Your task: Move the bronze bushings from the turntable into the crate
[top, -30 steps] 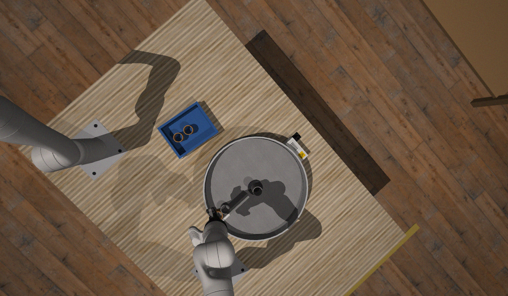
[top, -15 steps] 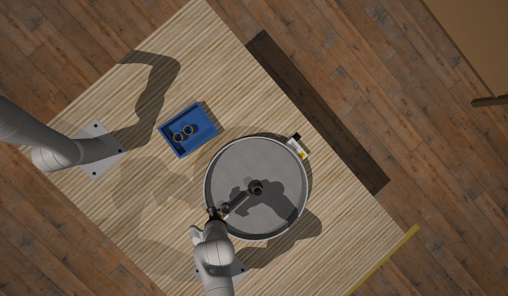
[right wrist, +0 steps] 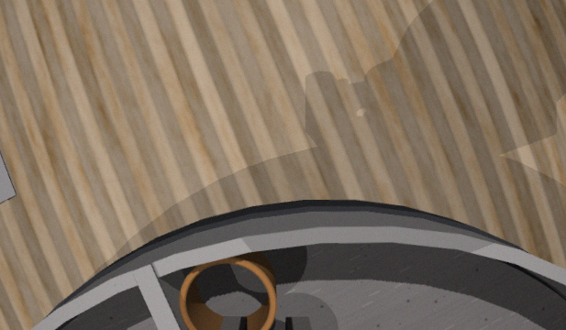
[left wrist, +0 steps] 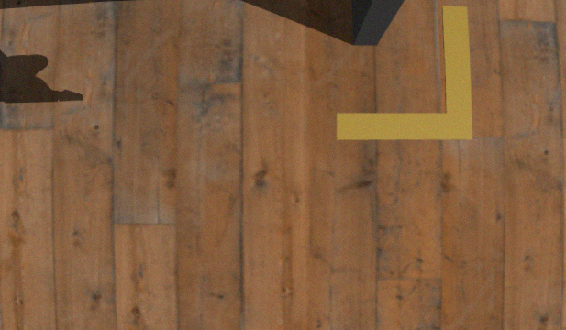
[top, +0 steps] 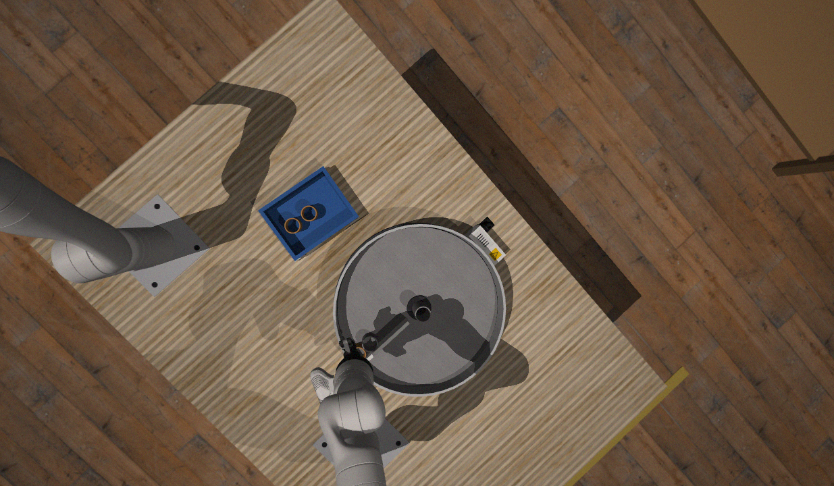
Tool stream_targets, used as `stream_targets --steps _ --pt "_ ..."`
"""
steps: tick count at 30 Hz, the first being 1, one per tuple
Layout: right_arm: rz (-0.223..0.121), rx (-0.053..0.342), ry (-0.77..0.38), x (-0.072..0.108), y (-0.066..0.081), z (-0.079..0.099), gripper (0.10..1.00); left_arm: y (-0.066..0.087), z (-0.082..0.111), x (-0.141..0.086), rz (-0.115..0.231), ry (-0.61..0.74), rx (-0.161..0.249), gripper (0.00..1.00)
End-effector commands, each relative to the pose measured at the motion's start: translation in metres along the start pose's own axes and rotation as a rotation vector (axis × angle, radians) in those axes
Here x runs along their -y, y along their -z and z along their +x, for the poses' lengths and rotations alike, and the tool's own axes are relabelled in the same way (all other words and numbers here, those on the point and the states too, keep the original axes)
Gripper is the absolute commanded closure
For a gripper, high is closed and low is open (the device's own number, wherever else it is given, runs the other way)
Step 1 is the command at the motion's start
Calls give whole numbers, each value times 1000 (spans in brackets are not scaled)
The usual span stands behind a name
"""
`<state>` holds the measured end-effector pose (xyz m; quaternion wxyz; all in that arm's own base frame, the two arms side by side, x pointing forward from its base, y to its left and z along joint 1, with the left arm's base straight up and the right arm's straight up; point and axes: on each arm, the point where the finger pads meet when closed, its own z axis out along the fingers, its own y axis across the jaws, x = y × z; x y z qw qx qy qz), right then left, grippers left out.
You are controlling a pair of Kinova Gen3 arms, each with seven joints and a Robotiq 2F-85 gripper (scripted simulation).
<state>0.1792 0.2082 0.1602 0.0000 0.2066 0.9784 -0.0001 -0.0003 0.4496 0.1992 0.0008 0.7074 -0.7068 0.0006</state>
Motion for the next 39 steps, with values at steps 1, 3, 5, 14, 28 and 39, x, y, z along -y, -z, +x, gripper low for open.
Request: stream_targets --steps 1,3,5,14,28,39 --pt "-1 0 0 0 0 0 886 1 0 0 0 0 2 1" --pt "-1 0 0 0 0 0 886 1 0 0 0 0 2 1" --pt "-1 0 0 0 0 0 886 1 0 0 0 0 2 1" --pt "-1 0 0 0 0 0 886 1 0 0 0 0 2 1" --pt "-1 0 0 0 0 0 886 1 0 0 0 0 2 1" --pt "-1 0 0 0 -9 0 886 1 0 0 0 0 2 1"
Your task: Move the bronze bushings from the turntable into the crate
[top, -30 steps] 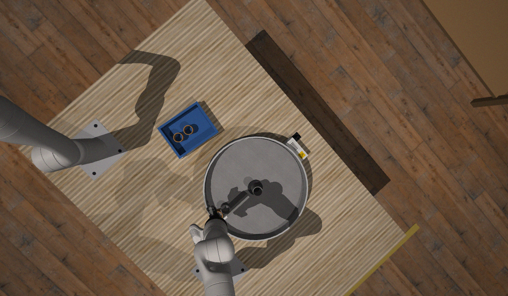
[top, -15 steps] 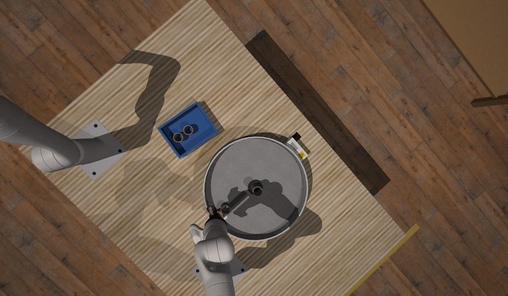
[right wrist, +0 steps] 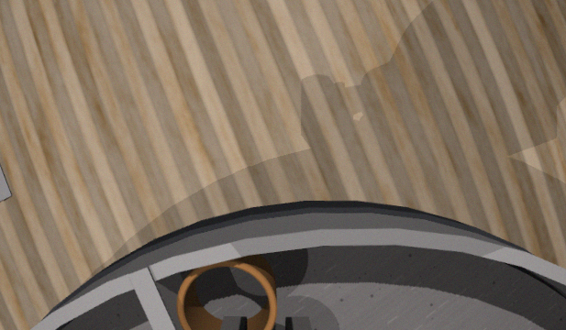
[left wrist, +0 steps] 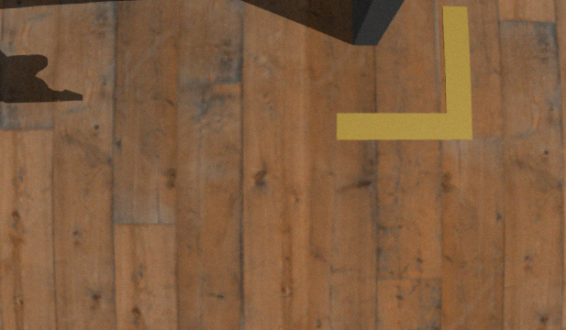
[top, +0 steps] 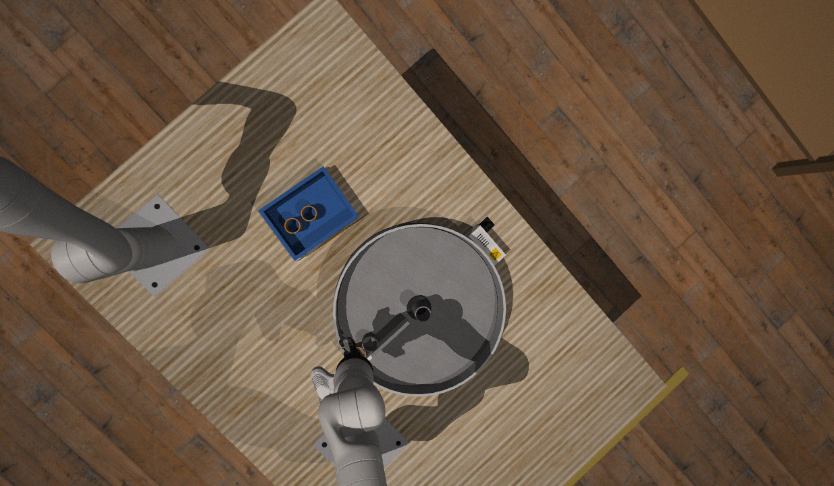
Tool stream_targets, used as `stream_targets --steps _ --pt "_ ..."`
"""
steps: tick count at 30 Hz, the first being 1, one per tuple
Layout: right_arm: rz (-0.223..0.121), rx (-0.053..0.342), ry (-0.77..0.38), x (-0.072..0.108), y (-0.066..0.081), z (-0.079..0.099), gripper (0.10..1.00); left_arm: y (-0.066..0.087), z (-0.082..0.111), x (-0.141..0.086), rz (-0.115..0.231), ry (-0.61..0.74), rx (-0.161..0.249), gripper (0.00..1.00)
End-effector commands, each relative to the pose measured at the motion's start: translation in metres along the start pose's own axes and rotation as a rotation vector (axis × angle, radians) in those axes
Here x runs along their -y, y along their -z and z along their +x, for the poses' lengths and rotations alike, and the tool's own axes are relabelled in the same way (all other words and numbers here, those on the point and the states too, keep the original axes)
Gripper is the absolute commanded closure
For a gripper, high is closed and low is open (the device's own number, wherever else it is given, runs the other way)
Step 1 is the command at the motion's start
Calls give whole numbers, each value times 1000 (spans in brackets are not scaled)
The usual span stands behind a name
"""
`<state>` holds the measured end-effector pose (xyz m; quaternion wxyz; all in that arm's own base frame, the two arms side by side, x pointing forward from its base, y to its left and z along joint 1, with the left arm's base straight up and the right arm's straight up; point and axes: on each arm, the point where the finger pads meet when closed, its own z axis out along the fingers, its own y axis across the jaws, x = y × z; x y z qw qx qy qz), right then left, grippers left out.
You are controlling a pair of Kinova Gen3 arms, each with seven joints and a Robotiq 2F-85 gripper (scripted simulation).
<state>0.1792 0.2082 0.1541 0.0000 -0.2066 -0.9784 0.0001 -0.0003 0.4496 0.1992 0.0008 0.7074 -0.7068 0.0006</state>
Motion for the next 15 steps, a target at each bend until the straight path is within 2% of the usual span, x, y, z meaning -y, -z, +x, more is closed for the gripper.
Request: stream_targets --steps 1,15 --pt "-1 0 0 0 -4 0 886 1 0 0 0 0 2 1" --pt "-1 0 0 0 -25 0 886 1 0 0 0 0 2 1"
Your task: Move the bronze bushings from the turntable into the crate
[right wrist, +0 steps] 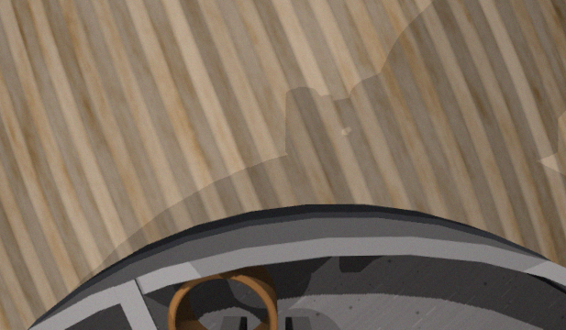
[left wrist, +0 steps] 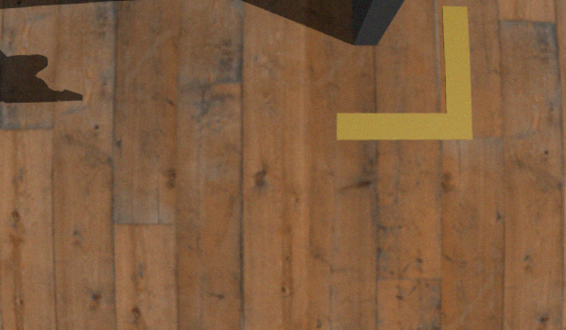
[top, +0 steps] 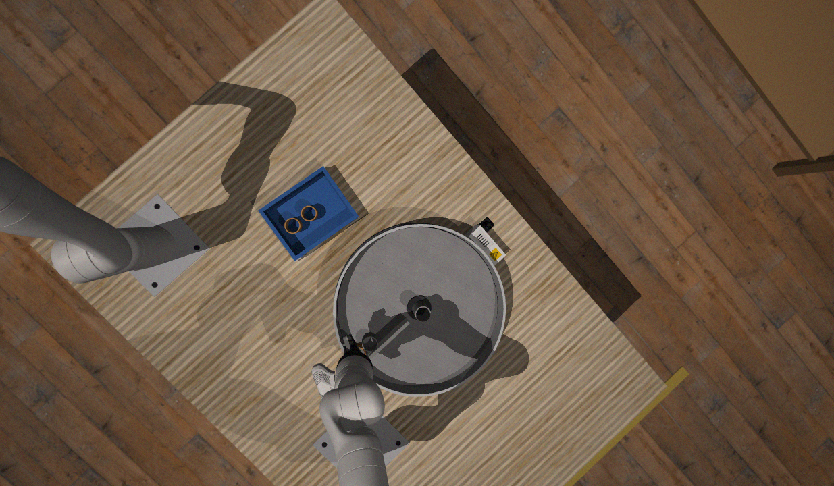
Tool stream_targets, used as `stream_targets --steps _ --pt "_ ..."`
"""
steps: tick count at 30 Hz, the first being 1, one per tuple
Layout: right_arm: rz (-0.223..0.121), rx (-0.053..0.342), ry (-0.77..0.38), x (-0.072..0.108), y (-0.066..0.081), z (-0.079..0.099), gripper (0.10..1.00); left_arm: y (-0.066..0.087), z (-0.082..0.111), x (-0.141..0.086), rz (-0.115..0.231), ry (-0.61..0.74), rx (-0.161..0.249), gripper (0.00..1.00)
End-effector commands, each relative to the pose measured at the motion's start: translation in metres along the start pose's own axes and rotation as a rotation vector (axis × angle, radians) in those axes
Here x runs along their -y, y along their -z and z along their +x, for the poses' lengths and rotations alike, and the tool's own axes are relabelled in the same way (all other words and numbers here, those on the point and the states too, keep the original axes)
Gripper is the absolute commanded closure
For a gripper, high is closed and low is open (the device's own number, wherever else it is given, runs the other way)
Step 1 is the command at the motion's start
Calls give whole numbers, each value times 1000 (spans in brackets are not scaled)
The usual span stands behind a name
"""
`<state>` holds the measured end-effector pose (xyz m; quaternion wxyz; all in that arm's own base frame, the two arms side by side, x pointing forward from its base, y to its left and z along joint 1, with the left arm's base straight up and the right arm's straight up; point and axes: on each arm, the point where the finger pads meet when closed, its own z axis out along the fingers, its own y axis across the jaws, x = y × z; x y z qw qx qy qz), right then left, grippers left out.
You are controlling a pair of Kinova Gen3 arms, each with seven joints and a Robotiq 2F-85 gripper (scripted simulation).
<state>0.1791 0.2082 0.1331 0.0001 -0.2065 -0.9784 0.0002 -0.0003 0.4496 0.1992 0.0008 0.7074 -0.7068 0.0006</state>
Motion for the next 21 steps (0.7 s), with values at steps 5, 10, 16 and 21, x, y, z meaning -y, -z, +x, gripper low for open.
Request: stream_targets --steps 5,10,16,21 --pt "-1 1 0 0 -11 0 886 1 0 0 0 0 2 1" --pt "-1 1 0 0 -16 0 886 1 0 0 0 0 2 1" --pt "-1 1 0 0 -18 0 886 1 0 0 0 0 2 1" --pt "-1 1 0 0 -19 0 886 1 0 0 0 0 2 1"
